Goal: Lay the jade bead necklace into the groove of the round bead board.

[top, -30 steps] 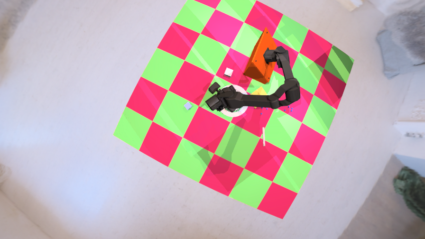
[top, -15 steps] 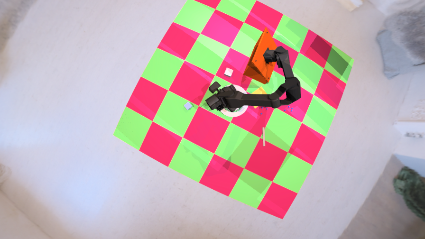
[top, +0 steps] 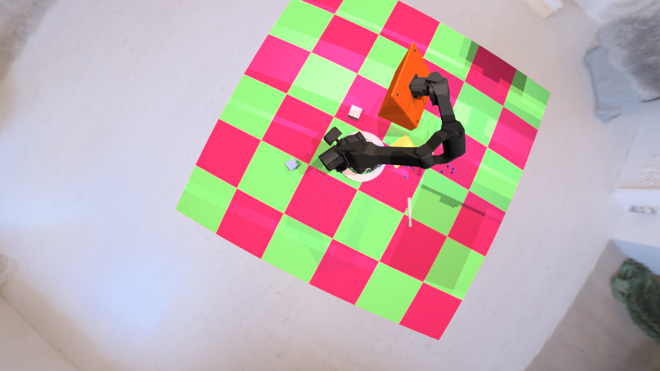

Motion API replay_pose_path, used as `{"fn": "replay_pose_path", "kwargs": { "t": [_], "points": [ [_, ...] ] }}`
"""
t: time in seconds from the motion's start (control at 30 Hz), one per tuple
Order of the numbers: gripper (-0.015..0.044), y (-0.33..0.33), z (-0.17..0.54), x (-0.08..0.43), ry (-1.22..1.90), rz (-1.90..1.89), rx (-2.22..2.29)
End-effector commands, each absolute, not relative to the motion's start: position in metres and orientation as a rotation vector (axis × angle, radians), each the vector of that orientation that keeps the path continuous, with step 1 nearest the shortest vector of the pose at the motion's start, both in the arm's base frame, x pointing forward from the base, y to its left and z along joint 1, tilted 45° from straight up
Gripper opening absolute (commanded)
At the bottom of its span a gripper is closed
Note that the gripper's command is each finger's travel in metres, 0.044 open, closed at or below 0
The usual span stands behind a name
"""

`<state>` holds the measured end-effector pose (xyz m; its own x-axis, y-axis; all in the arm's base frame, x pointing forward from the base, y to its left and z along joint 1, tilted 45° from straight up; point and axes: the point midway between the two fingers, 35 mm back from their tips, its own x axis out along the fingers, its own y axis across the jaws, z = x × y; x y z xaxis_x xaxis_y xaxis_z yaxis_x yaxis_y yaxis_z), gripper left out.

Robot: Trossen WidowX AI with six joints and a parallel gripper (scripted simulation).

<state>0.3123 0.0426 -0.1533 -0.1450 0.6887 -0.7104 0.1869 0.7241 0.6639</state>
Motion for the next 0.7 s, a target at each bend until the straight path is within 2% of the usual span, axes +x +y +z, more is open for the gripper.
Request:
{"fn": "replay_pose_path", "kwargs": {
  "t": [0.0, 0.33, 0.67],
  "points": [
    [0.0184, 0.0425, -0.1528, 0.3125, 1.694, 0.506, 0.705],
    [0.044, 0.0412, -0.1517, 0.312, 1.697, 0.503, 0.711],
    [0.044, 0.0378, -0.1483, 0.3127, 1.696, 0.504, 0.71]
  ]
}}
